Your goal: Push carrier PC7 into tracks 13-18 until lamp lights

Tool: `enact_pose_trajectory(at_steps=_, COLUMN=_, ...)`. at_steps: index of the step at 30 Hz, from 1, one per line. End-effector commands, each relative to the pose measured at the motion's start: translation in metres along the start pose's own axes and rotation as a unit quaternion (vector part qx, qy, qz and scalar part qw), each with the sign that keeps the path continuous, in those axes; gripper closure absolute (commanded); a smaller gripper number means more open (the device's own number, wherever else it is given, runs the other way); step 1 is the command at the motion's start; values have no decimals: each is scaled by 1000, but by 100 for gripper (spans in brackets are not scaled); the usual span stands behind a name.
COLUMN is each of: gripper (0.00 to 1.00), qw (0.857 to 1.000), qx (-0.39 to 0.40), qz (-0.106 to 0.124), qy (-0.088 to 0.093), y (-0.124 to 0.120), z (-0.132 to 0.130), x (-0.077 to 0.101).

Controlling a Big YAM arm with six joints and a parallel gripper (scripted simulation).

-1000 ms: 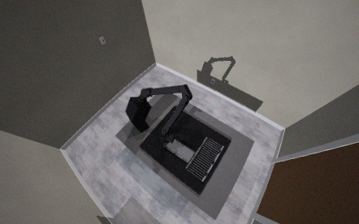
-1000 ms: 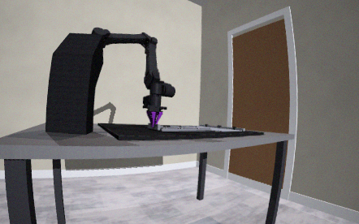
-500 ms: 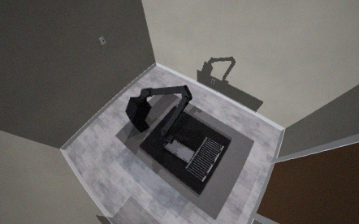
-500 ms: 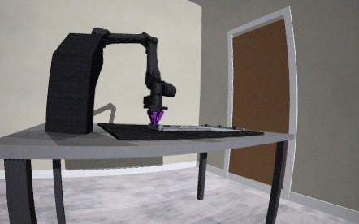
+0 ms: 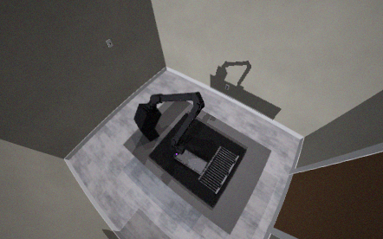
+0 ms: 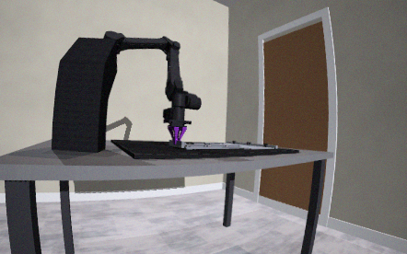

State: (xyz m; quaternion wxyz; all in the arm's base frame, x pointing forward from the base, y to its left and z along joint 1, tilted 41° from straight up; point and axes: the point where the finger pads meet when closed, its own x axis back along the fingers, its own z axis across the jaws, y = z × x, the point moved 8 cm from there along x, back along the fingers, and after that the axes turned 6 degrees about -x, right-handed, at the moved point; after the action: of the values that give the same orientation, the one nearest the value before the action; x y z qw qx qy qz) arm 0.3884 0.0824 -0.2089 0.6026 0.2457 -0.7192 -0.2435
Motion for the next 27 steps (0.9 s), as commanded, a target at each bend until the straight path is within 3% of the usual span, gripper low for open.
enact_pose_trajectory(at_steps=1, gripper=100, qw=999, qx=-46, qz=9, qy=0, y=-19, z=4, x=4)
enact_pose_trajectory(at_steps=27, gripper=100, qw=999, qx=-46, qz=9, qy=0, y=-34, z=5, x=5)
